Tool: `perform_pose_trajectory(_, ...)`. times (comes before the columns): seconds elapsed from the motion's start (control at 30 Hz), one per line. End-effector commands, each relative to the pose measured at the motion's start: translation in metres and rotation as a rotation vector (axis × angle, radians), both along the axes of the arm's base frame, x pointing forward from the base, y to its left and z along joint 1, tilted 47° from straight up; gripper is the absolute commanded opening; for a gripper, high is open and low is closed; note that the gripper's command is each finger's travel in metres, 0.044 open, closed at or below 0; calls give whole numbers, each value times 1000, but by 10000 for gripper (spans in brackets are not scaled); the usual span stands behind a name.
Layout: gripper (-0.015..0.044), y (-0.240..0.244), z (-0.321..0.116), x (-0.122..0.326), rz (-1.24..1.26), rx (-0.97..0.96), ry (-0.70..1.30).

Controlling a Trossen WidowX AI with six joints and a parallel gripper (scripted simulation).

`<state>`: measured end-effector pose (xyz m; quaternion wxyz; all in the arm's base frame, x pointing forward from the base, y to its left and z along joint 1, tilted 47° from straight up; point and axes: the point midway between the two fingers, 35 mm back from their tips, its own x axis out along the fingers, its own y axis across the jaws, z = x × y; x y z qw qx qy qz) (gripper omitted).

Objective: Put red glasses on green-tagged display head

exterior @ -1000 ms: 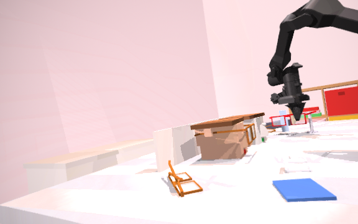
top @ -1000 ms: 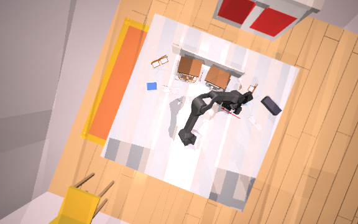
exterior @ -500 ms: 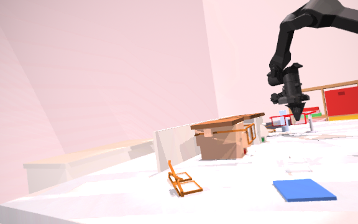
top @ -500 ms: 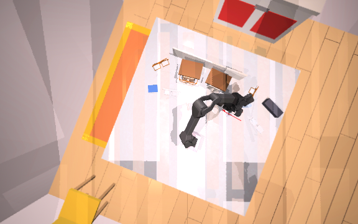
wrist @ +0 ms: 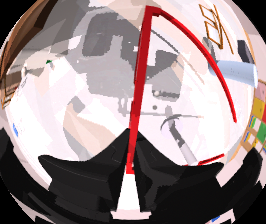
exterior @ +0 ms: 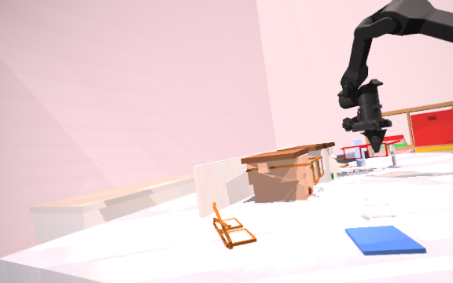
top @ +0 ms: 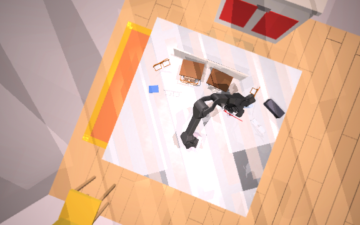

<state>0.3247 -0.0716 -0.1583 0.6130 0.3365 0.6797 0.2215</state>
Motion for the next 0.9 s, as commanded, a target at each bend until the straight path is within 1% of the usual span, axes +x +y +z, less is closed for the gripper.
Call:
perform_pose_trajectory(0.0,0,-1,1,2,-3,-2,-8)
perform_pose_trajectory(0.87,0,0,2,-8,-3,-2,-7)
